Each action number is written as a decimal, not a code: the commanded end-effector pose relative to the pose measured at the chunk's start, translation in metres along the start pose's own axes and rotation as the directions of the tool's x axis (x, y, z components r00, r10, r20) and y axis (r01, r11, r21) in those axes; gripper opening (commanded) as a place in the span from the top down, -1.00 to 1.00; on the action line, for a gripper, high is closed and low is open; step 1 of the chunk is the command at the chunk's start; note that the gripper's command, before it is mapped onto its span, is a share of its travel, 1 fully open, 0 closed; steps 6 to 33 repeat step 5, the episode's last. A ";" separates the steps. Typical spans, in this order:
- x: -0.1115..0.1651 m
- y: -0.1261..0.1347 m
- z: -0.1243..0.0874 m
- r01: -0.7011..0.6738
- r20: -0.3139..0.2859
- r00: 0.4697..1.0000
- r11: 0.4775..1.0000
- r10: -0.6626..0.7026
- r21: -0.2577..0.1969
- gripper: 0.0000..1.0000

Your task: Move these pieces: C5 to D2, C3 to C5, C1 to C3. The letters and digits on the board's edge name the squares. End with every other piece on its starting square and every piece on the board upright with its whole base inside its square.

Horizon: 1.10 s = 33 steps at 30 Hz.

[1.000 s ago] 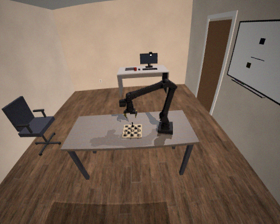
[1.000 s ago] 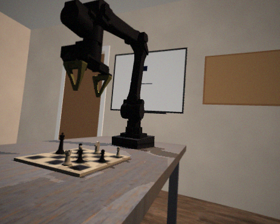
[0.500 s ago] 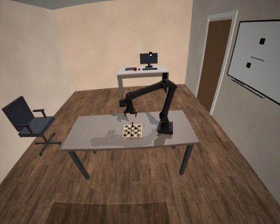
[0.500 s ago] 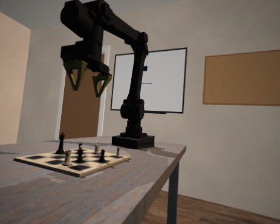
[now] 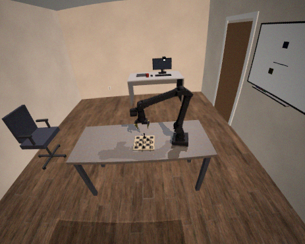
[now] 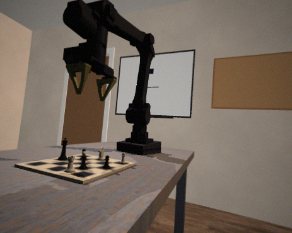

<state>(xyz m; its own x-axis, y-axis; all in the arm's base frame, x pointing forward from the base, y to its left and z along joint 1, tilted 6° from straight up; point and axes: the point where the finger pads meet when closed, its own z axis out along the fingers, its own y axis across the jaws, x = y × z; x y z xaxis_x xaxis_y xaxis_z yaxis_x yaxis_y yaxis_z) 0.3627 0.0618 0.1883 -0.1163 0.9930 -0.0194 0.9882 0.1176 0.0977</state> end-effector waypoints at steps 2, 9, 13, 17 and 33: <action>0.002 0.015 -0.017 -0.012 -0.001 1.000 0.999 0.012 -0.047 -1.00; 0.002 0.015 -0.017 -0.012 -0.001 1.000 0.999 0.012 -0.047 -1.00; 0.002 0.015 -0.017 -0.012 -0.001 1.000 0.999 0.012 -0.047 -1.00; 0.002 0.015 -0.017 -0.012 -0.001 1.000 0.999 0.012 -0.047 -1.00; 0.002 0.015 -0.017 -0.012 -0.001 1.000 0.999 0.012 -0.047 -1.00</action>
